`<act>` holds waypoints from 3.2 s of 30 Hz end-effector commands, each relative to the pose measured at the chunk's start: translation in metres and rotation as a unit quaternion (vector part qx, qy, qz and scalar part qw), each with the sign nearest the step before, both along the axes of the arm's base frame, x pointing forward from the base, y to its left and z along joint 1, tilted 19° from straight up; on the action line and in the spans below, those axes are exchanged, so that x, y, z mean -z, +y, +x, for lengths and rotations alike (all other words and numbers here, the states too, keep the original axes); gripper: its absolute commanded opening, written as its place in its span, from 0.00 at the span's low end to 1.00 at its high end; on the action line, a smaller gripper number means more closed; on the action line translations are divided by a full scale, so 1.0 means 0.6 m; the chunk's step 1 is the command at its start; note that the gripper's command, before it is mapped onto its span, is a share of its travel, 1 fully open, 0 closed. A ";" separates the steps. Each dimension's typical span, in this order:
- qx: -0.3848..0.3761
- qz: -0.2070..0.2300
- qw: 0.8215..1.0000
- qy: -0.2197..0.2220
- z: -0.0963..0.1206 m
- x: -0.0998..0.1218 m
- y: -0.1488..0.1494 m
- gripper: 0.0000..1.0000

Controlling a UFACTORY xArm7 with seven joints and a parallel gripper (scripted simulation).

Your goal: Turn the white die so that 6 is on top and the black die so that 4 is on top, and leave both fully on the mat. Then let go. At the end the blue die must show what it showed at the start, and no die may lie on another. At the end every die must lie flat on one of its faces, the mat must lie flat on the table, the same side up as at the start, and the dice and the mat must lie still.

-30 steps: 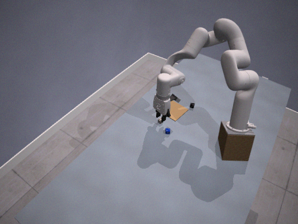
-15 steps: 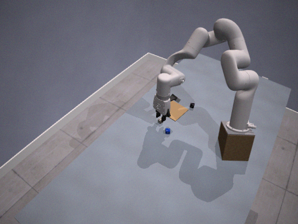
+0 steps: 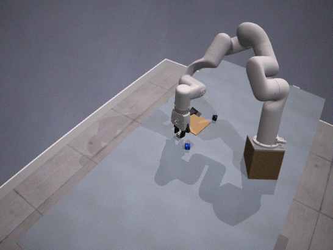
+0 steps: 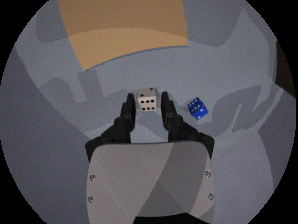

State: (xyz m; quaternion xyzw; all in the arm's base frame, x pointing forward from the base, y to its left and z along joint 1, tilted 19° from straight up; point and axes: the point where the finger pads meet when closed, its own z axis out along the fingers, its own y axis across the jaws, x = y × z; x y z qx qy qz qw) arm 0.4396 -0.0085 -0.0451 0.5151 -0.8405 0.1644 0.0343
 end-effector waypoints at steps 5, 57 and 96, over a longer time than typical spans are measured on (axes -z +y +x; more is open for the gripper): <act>-0.001 0.000 1.000 -0.002 0.004 0.015 -0.004 0.42; -0.001 0.000 1.000 -0.002 0.005 0.019 -0.005 0.21; -0.001 0.000 1.000 -0.002 -0.006 -0.066 0.023 0.21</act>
